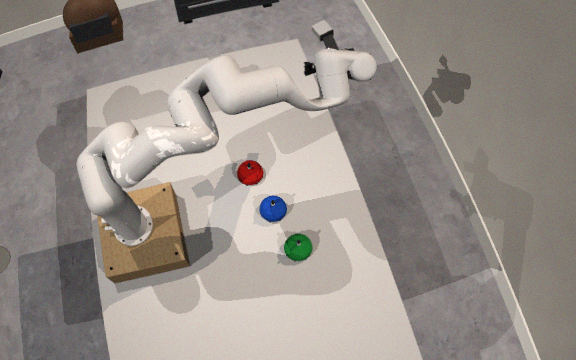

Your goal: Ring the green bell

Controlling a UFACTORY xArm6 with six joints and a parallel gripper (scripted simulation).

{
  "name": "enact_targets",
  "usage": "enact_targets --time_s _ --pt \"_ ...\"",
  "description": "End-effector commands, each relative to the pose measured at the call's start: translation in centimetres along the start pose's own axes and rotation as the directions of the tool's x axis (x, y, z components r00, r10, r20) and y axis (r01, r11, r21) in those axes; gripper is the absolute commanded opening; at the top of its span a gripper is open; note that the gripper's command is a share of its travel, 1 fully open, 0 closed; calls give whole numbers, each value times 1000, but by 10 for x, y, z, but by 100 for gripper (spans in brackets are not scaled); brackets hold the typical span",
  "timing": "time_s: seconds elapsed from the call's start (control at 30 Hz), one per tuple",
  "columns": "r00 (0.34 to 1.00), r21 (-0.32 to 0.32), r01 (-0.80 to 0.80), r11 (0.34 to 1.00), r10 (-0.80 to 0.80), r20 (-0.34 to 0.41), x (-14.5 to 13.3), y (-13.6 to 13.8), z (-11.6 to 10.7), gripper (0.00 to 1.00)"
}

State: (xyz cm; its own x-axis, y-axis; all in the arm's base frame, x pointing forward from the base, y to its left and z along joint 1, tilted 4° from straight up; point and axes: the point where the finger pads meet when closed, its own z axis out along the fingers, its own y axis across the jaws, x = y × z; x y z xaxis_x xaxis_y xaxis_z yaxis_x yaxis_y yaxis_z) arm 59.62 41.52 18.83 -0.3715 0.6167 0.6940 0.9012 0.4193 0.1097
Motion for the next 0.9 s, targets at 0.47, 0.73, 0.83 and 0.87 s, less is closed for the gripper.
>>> enact_targets --time_s 0.47,0.73,0.83,0.87 --pt "1000 -4 4 1000 -4 0 2 1 -2 100" --pt "999 -19 -13 1000 14 50 -23 -1 -16 100" --pt "989 -42 -40 998 45 142 -68 -10 -42 100" --pt "981 -50 -49 998 58 183 -87 -17 -54 100"
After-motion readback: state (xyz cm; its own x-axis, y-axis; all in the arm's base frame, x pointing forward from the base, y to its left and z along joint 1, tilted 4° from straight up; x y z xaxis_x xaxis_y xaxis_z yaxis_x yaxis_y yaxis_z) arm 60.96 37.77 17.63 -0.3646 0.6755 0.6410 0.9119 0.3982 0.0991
